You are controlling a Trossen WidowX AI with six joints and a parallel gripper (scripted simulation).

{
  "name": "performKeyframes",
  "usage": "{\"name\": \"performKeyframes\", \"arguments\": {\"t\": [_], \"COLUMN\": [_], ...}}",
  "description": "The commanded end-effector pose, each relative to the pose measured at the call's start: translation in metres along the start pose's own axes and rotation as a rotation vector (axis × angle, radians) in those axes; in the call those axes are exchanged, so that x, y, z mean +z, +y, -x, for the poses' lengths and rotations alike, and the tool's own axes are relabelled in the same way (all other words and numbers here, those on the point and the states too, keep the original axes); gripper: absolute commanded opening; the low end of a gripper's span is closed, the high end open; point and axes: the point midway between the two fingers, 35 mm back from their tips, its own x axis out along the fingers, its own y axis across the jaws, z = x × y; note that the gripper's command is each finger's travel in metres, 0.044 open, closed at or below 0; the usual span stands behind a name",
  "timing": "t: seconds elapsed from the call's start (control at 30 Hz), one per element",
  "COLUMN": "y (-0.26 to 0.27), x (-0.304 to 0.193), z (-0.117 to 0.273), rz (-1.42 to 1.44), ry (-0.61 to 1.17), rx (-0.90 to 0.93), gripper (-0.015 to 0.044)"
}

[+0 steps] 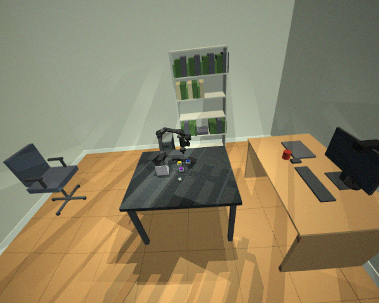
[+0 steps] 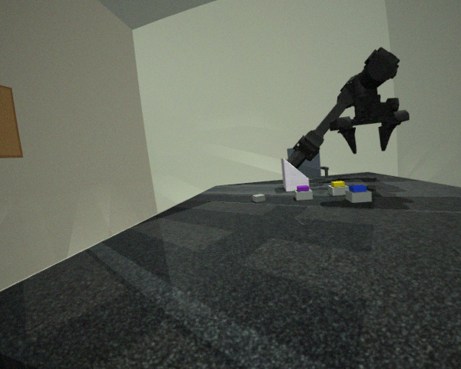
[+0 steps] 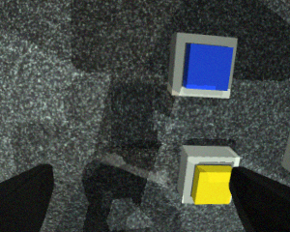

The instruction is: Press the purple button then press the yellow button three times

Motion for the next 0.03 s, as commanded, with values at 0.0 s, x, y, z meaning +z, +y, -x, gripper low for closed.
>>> {"name": "performKeyframes", "arguments": {"t": [0.0], "y": [0.0050], "x": [0.0040], "z": [0.0032], "rz": [-0.016], "ry": [0.011], "rx": [0.003], "gripper": [0.0400]}}
